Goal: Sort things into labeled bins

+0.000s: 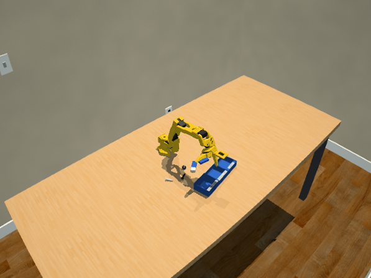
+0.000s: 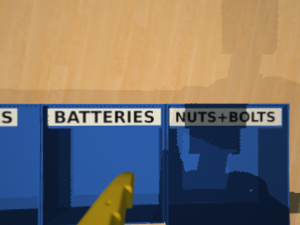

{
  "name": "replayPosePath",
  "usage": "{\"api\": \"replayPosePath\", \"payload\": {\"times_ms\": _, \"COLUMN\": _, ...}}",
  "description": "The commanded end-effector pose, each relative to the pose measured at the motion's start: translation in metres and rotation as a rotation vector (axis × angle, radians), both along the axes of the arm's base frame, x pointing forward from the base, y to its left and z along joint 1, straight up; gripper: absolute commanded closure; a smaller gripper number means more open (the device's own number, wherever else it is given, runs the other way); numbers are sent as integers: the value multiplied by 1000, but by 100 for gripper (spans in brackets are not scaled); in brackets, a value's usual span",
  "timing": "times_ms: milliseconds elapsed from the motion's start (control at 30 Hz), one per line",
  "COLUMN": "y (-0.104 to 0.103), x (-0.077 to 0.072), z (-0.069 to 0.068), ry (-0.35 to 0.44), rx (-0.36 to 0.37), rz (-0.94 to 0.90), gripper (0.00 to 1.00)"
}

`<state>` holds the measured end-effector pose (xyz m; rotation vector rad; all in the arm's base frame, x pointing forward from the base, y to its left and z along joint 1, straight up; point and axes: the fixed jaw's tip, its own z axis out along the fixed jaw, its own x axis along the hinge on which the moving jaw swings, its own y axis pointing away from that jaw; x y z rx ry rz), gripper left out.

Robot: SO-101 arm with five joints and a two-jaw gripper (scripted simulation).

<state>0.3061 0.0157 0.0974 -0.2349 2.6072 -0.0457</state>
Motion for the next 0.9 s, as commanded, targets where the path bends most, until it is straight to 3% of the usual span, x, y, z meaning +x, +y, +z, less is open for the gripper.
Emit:
{"api": "replayPosePath", "payload": {"times_ms": 0, "y": 16, "x": 2, "z": 13, "ry": -35, "rx": 34, "rz": 1, "gripper": 0}}
{"api": "replayPosePath", "payload": {"times_ms": 867, "y": 25, "x": 0, "z": 13, "ry": -24, "rx": 51, "rz": 0, "gripper": 0}}
